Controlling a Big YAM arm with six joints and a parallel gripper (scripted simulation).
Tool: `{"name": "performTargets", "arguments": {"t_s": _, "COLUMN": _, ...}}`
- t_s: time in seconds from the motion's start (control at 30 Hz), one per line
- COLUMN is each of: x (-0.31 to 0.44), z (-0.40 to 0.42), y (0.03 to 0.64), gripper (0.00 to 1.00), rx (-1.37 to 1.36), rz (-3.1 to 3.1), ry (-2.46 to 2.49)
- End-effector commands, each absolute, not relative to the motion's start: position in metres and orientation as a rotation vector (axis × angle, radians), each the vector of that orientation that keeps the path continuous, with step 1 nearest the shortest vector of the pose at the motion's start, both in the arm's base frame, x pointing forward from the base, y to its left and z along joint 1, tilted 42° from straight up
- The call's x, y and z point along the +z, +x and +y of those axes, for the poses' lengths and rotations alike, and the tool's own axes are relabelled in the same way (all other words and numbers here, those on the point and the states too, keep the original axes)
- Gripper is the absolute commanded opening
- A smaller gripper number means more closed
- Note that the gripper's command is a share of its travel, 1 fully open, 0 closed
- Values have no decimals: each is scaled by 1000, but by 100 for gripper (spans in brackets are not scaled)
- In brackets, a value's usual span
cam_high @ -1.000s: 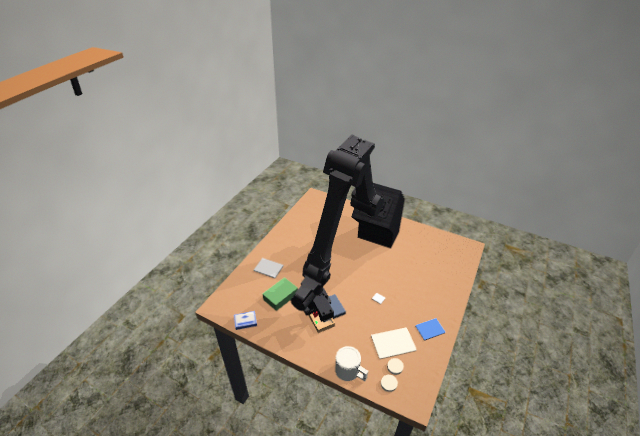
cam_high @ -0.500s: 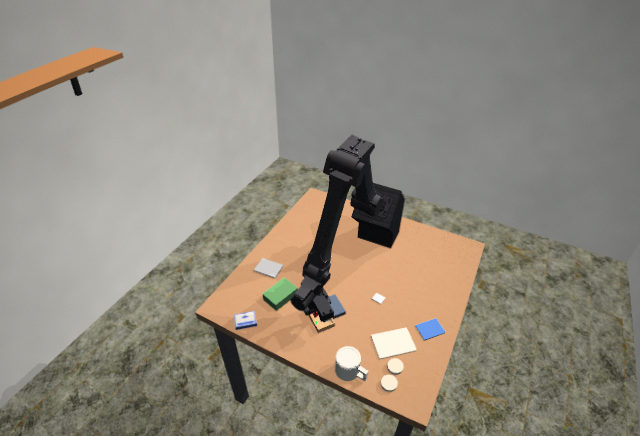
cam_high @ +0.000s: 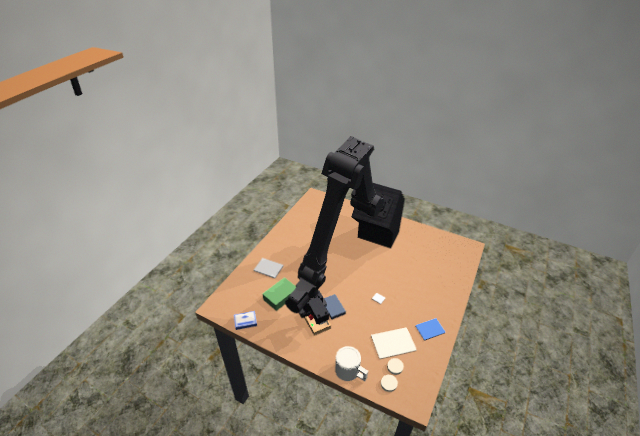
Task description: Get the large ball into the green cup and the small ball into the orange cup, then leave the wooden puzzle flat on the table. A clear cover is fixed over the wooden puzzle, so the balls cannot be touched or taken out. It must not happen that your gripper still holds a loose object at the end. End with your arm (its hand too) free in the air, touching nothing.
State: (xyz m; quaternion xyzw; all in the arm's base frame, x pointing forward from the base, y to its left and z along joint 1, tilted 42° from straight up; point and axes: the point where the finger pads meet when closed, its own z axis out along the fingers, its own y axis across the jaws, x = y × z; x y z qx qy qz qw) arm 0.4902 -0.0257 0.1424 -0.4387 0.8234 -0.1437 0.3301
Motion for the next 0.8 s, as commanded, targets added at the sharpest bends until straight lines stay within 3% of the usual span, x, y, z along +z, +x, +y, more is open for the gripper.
{"name": "performTargets", "arguments": {"t_s": 0.0, "x": 155, "z": -39, "y": 504, "gripper": 0, "rx": -397, "rz": 2148, "ry": -1136}}
{"name": "performTargets", "arguments": {"t_s": 0.77, "x": 168, "z": -53, "y": 519, "gripper": 0, "rx": -399, "rz": 2149, "ry": -1130}}
